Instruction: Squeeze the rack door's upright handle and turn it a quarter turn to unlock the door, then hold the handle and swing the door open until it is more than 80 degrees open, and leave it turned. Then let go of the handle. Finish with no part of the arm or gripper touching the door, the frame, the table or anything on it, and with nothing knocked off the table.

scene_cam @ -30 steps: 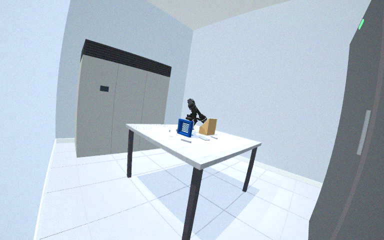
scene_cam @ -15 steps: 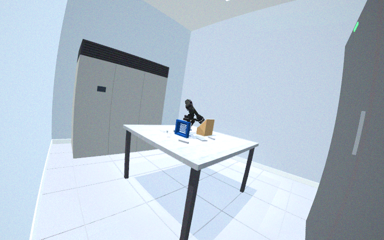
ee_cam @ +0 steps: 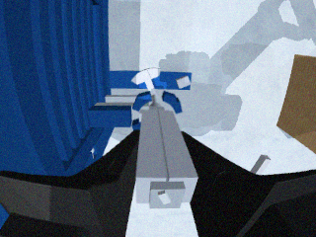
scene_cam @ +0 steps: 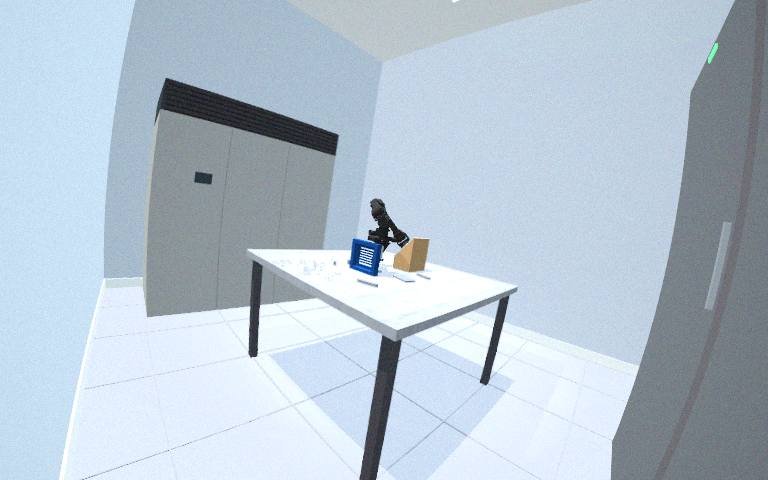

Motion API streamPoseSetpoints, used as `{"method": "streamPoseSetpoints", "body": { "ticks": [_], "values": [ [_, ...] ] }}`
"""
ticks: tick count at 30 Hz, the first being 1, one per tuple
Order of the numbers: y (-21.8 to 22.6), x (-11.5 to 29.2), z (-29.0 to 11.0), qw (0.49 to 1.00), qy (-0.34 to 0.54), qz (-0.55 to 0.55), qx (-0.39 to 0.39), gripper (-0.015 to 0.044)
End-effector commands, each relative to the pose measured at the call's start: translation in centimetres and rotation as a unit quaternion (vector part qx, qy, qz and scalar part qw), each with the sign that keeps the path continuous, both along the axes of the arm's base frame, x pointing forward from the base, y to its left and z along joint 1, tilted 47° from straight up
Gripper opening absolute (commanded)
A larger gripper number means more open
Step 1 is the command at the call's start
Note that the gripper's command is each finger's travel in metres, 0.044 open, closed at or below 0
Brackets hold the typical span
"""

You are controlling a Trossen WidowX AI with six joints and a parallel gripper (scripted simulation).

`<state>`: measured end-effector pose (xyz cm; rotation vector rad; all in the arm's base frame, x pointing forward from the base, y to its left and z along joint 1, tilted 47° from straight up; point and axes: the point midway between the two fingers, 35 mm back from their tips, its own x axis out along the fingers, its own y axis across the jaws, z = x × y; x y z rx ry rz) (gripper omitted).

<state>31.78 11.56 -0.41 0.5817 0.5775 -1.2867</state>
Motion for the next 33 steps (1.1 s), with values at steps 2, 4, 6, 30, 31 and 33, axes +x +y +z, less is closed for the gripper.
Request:
{"method": "streamPoseSetpoints", "body": {
  "ticks": [2, 4, 6, 30, 31, 33],
  "values": [
    [-0.4, -0.6, 0.2, 0.999, 0.038, 0.035, -0.012, 0.0025],
    [-0.5, -0.7, 0.3, 0.997, 0.053, 0.049, -0.016, 0.0025],
    [-0.6, -0.9, 0.4, 0.995, 0.068, 0.064, -0.019, 0.0025],
    [-3.4, -4.2, 2.4, 0.942, 0.239, 0.228, -0.064, 0.0025],
    [-3.5, -4.4, 2.5, 0.939, 0.245, 0.234, -0.065, 0.0025],
    [-3.9, -4.6, 2.8, 0.932, 0.258, 0.246, -0.069, 0.0025]
  ]
}}
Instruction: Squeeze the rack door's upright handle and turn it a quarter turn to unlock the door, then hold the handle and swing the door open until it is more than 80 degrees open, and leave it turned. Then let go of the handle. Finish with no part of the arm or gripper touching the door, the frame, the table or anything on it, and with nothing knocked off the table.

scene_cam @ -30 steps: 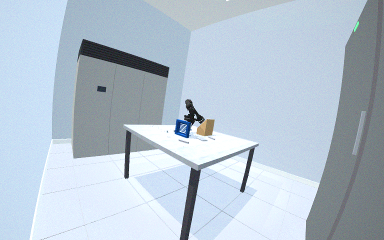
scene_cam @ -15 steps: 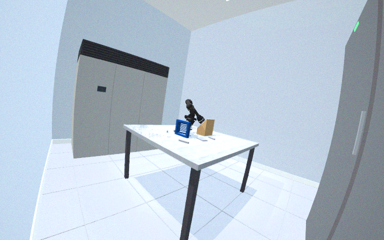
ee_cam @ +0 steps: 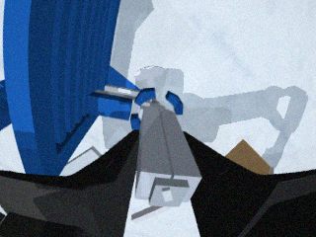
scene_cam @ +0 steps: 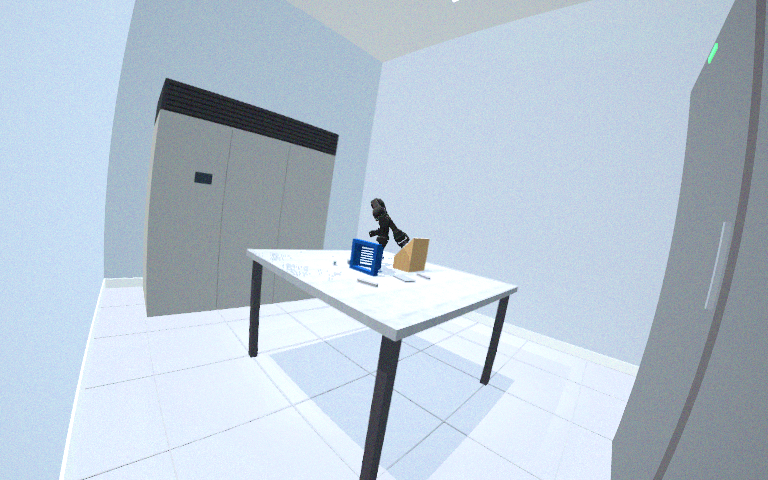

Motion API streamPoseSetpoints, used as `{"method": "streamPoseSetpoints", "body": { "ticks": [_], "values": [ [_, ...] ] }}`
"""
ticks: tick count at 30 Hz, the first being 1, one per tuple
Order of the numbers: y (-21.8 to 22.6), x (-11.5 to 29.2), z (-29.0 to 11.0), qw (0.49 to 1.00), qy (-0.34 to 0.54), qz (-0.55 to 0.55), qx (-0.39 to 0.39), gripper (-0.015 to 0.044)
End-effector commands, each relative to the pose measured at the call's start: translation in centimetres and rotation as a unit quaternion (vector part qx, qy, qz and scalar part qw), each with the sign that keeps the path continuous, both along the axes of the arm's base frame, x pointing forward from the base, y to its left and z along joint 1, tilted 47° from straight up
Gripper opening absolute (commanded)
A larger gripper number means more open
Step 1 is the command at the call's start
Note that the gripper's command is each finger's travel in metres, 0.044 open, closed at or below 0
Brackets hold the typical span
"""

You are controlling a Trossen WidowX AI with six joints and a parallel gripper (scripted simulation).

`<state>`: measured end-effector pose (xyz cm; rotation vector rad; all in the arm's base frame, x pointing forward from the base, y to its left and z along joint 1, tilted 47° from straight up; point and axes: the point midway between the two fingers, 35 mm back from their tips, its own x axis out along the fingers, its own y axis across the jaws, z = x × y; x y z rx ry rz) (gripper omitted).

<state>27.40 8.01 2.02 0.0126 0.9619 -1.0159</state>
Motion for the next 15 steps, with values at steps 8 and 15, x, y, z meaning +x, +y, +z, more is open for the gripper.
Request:
{"method": "streamPoseSetpoints", "body": {
  "ticks": [8, 15],
  "values": [
    [-1.7, -1.0, 1.5, 0.994, 0.073, 0.075, -0.019, 0.0025],
    [-2.7, -1.5, 2.5, 0.986, 0.114, 0.114, -0.030, 0.0025]
  ]
}}
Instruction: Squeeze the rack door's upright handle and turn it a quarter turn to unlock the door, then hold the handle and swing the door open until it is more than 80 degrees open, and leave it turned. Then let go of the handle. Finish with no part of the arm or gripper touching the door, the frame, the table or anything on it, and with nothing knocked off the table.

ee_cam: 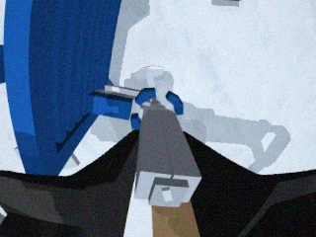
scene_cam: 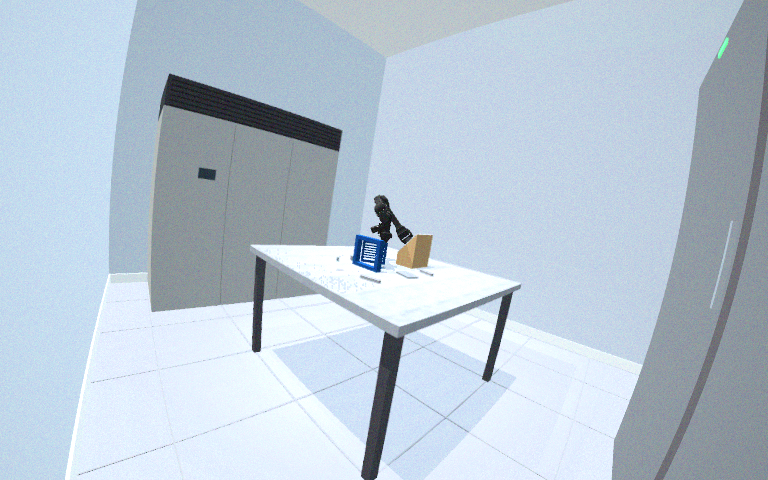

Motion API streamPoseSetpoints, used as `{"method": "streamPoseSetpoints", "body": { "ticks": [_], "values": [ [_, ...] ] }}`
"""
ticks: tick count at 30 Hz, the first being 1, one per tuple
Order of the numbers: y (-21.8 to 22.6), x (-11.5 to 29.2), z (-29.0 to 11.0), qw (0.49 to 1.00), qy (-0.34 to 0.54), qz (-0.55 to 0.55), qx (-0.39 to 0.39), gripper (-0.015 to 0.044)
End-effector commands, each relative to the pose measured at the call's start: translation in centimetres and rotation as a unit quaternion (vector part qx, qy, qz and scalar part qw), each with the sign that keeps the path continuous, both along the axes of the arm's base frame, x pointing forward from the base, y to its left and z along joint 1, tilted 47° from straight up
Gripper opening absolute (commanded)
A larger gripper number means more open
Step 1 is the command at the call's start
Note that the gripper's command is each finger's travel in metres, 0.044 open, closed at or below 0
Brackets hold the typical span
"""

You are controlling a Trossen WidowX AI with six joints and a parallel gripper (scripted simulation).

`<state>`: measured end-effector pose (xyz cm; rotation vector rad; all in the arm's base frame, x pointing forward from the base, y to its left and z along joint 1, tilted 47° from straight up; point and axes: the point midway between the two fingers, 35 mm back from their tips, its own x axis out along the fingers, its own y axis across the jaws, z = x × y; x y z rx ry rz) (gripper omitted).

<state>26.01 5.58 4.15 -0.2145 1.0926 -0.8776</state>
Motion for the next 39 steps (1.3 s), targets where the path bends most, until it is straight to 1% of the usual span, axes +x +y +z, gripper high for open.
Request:
{"method": "streamPoseSetpoints", "body": {
  "ticks": [1, 20, 39],
  "values": [
    [-0.5, -0.1, 0.5, 0.999, 0.024, 0.027, -0.007, 0.0025],
    [-3.2, -0.4, 3.3, 0.983, 0.127, 0.126, -0.033, 0.0025],
    [-5.5, 0.2, 5.9, 0.950, 0.220, 0.215, -0.057, 0.0025]
  ]
}}
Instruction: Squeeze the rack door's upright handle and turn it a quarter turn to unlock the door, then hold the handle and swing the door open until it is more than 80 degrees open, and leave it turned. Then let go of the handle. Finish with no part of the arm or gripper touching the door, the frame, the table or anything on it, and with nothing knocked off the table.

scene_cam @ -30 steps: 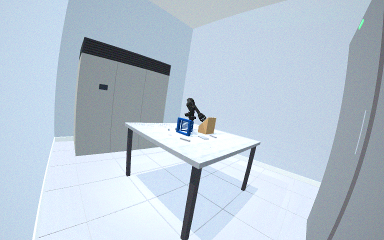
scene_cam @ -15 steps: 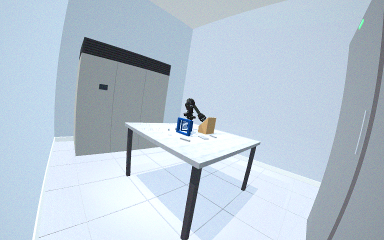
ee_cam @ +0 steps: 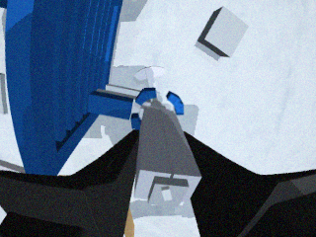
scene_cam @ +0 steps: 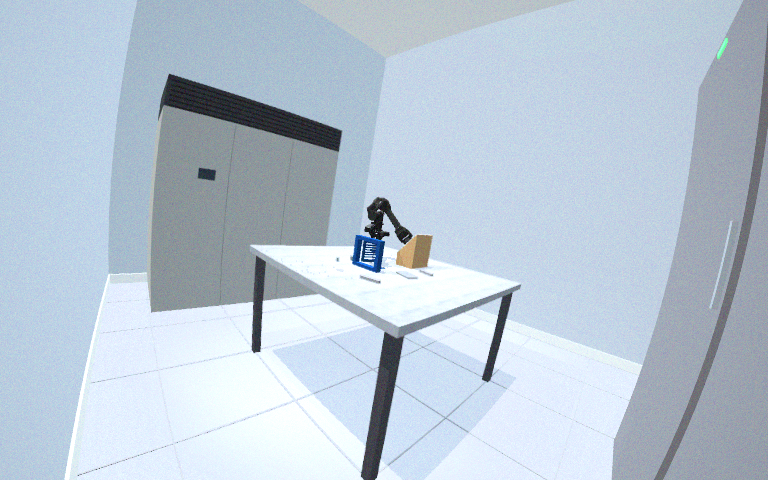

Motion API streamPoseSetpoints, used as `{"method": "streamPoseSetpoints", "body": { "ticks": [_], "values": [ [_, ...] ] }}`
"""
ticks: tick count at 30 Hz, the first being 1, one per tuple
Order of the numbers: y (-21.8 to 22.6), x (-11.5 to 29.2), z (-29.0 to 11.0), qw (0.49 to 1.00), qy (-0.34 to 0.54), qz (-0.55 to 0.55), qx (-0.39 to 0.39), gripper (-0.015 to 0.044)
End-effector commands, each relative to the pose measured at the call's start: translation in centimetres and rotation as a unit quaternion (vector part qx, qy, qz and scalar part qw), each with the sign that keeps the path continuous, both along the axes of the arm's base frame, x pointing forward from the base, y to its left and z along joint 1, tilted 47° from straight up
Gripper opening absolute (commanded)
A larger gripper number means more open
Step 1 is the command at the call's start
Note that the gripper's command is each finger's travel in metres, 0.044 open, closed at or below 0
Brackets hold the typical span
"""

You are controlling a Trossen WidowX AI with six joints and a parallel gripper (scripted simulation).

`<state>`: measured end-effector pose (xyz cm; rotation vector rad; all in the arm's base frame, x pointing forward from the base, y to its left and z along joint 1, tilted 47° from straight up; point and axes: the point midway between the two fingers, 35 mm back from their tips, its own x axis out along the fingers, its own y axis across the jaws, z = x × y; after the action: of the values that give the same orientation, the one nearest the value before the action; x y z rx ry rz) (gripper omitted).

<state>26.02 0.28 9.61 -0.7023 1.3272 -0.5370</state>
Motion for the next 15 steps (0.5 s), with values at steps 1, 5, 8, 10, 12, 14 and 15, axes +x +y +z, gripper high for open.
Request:
{"method": "streamPoseSetpoints", "body": {
  "ticks": [1, 5, 8, 10, 12, 14, 15],
  "values": [
    [-0.3, 0.3, 0.5, 1.000, 0.021, 0.023, -0.007, 0.0025],
    [-0.8, 0.5, 1.1, 0.998, 0.040, 0.041, -0.012, 0.0025],
    [-1.1, 0.7, 1.5, 0.997, 0.055, 0.055, -0.015, 0.0025],
    [-1.3, 0.9, 1.7, 0.996, 0.065, 0.064, -0.018, 0.0025],
    [-1.5, 1.1, 2.0, 0.994, 0.074, 0.074, -0.020, 0.0025],
    [-1.7, 1.2, 2.2, 0.993, 0.083, 0.082, -0.023, 0.0025],
    [-1.7, 1.2, 2.3, 0.993, 0.085, 0.084, -0.023, 0.0025]
  ]
}}
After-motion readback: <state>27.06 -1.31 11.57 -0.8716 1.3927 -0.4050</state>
